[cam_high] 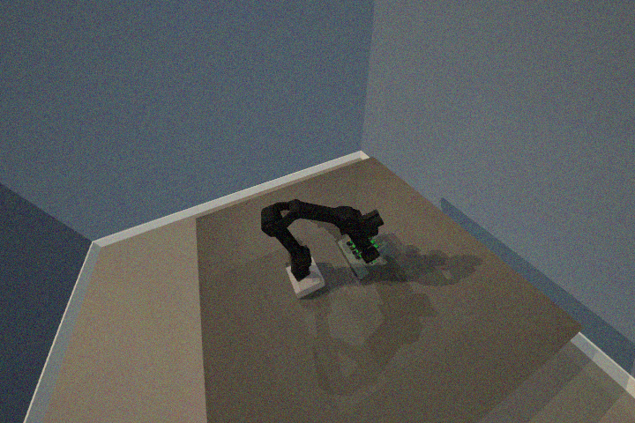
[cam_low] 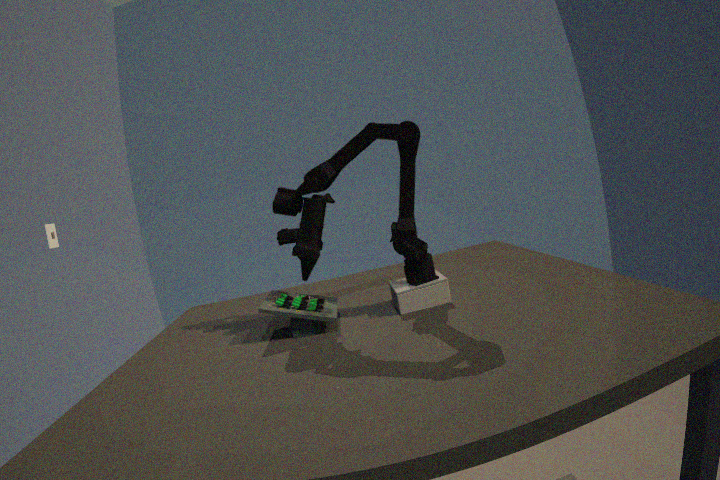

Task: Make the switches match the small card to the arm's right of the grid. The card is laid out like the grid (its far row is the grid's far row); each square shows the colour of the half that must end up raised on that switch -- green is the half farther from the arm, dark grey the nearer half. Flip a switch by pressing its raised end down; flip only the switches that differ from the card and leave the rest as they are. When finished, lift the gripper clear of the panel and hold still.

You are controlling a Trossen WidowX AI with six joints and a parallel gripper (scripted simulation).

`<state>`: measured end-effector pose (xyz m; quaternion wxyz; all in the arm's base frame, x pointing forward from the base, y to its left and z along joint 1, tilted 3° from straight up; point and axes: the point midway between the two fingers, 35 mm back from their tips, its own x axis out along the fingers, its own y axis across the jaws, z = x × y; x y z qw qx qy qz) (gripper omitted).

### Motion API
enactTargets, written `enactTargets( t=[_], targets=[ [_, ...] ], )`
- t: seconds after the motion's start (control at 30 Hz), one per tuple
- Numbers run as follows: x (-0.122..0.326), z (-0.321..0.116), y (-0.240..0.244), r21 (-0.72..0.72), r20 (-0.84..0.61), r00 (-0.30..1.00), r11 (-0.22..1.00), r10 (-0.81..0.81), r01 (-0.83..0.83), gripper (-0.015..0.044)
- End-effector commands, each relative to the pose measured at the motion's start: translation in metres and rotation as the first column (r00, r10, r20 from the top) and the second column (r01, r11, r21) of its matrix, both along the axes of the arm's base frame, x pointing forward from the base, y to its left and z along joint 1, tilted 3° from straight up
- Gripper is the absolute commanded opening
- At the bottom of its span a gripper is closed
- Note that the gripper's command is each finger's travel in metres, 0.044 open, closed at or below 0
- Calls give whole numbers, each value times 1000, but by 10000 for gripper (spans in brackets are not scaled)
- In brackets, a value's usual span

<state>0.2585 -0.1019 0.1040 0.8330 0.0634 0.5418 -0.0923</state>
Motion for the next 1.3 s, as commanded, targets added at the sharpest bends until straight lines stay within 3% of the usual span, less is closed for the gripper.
enactTargets(
  t=[0.0,1.27],
  targets=[
    [1,-17,0,6,-6,1000,1000,7,-7,0],
    [10,-39,-2,6,-6,1000,1000,7,-7,0]
  ],
)
